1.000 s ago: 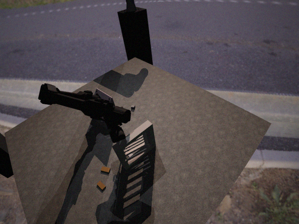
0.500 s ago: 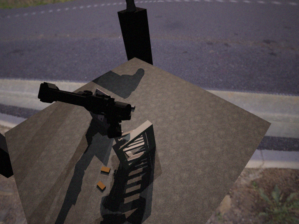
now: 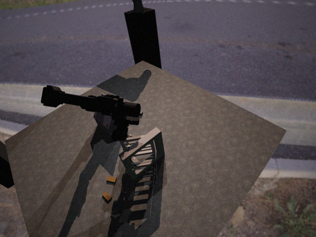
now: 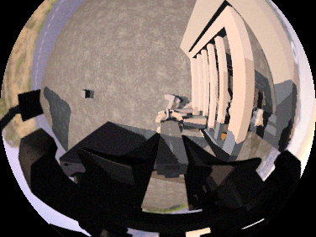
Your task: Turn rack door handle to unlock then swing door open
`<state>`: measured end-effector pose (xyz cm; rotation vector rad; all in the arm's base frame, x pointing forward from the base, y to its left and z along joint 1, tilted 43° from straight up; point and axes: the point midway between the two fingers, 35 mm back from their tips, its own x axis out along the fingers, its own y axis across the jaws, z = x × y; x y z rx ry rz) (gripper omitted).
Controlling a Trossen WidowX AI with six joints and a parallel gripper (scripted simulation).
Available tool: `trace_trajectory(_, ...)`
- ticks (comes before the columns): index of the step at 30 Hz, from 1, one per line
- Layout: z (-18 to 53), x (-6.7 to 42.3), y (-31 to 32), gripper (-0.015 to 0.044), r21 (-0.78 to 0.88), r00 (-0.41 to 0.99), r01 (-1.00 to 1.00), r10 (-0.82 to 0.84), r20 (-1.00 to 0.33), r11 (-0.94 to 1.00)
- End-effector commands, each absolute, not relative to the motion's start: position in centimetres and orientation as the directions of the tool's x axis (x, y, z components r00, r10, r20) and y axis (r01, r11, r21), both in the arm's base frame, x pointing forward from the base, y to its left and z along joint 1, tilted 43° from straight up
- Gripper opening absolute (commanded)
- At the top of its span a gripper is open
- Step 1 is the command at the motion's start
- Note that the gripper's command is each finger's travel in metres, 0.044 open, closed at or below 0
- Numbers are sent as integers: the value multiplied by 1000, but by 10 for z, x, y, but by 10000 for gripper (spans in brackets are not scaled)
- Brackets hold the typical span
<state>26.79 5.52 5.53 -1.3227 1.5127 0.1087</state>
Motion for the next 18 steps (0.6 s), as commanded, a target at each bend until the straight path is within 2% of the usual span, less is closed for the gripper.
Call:
trace_trajectory(1, 50, 264, 59, 8, -567, 193, -705, -654, -731, 426)
trace_trajectory(18, 29, 249, 79, 8, -640, 192, -524, -653, -732, 563)
